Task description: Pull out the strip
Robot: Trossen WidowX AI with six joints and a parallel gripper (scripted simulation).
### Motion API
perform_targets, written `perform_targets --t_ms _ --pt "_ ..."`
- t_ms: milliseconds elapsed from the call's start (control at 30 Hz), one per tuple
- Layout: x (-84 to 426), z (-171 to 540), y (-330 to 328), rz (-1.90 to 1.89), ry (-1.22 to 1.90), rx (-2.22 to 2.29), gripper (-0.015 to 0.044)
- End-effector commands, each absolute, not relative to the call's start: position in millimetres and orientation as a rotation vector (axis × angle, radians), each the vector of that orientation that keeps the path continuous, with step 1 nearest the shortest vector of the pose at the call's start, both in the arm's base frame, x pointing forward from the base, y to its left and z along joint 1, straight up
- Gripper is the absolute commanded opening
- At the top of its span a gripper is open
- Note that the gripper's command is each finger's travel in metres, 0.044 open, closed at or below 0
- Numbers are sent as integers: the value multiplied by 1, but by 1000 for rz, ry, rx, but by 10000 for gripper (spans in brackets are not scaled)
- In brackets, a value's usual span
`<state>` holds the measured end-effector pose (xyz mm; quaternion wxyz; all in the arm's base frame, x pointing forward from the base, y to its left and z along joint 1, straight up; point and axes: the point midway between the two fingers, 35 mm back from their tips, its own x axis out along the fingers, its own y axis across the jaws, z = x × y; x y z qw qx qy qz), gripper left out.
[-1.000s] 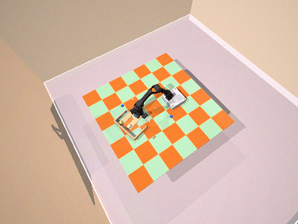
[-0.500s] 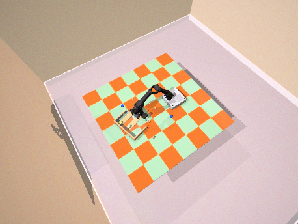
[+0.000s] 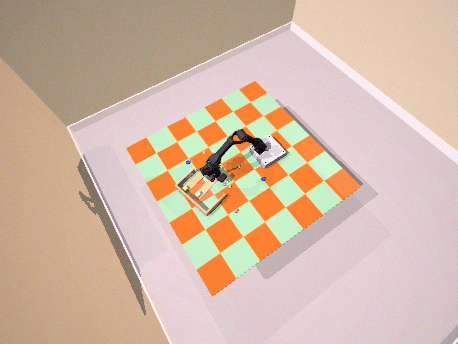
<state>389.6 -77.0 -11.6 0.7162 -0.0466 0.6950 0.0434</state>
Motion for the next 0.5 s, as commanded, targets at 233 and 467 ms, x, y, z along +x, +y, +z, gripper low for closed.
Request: perform_targets --t_ms 233,467 --pt "390 -14 -78 97 1537 -110 0" --pt "390 -14 -78 97 1537 -110 0"
